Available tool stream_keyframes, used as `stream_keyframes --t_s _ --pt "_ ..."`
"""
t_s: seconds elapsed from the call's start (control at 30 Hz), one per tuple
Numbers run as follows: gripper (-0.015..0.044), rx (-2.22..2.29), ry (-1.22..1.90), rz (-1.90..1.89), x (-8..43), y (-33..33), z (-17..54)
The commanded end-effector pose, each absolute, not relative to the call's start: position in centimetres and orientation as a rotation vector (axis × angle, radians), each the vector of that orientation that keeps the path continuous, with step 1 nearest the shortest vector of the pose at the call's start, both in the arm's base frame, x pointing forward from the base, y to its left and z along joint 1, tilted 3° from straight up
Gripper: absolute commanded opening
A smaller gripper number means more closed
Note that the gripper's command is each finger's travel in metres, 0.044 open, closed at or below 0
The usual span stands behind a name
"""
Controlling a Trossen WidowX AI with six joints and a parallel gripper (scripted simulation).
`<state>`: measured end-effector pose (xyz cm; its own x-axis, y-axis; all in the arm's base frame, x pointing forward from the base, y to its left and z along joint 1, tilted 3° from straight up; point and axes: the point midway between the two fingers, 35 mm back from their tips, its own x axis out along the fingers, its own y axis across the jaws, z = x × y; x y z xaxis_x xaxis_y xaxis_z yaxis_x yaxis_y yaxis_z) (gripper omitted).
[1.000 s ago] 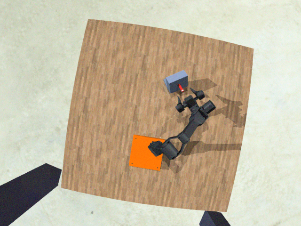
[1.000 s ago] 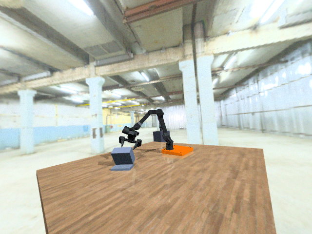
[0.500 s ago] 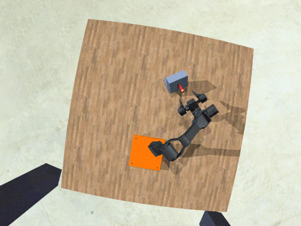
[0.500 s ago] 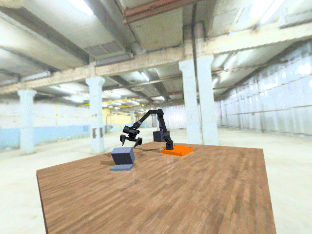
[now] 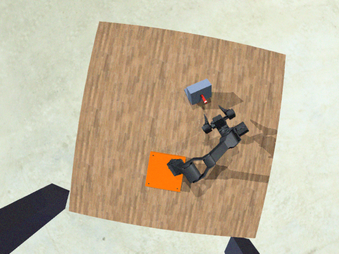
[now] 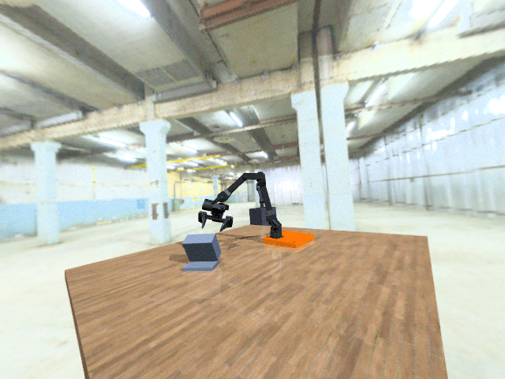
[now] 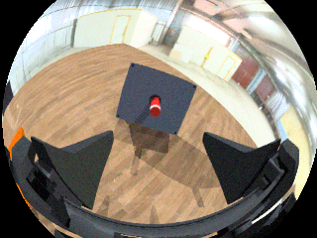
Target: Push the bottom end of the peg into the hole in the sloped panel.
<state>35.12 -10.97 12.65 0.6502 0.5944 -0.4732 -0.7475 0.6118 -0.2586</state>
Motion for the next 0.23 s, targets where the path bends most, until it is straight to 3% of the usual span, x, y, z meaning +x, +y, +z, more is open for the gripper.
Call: stream_keyframes --t_s 0.0,0.2 --pt "0.044 -0.467 0.353 0.795 34.79 -11.28 12.99" --pt "0.044 -0.467 0.353 0.794 34.21 -11.79 13.33"
